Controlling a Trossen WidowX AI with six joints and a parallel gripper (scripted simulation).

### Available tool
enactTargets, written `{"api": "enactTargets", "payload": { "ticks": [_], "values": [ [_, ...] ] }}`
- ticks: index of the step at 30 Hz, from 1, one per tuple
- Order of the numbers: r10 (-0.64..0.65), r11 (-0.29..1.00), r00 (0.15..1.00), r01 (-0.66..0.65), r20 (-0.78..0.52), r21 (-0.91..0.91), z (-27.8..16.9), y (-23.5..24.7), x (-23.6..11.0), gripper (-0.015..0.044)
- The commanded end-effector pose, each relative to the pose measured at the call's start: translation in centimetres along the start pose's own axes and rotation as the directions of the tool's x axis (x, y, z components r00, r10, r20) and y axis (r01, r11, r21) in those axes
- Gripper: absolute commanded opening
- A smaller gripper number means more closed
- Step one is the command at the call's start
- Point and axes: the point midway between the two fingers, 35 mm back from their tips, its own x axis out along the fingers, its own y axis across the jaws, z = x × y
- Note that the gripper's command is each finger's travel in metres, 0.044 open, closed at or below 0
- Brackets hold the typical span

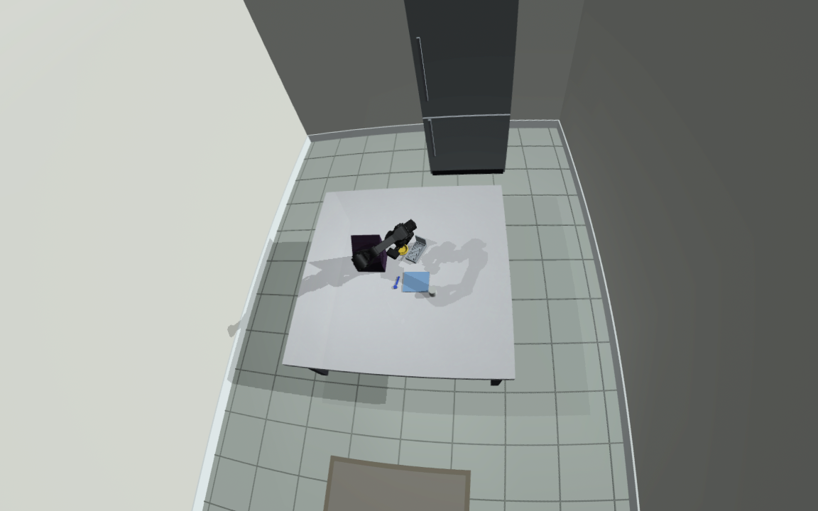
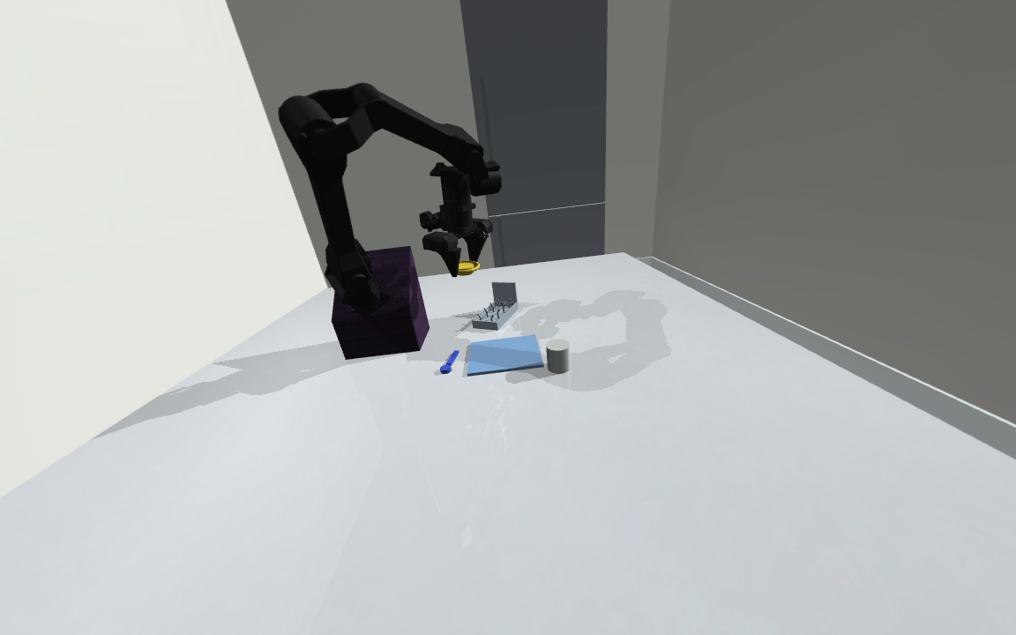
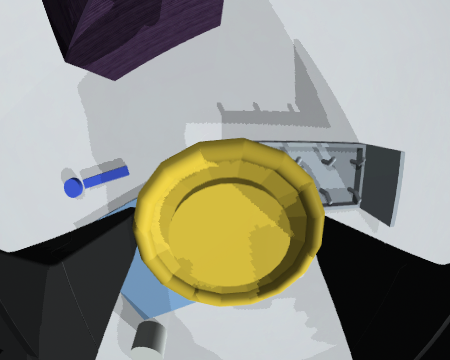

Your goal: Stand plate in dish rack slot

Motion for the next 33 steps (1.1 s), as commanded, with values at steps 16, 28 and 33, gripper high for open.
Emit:
{"api": "enactTargets", "payload": {
  "ticks": [16, 28, 33],
  "values": [
    [-0.218, 0.959, 0.911, 0.133, 0.350, 0.252, 1.1, -0.5, 5.7, 0.0000],
    [-0.412, 0.877, 0.787, 0.205, 0.459, 0.435, 1.3, -0.9, 8.1, 0.0000],
    [-0.497, 0.828, 0.726, 0.231, 0.475, 0.512, 1.2, -1.1, 8.8, 0.0000]
  ]
}}
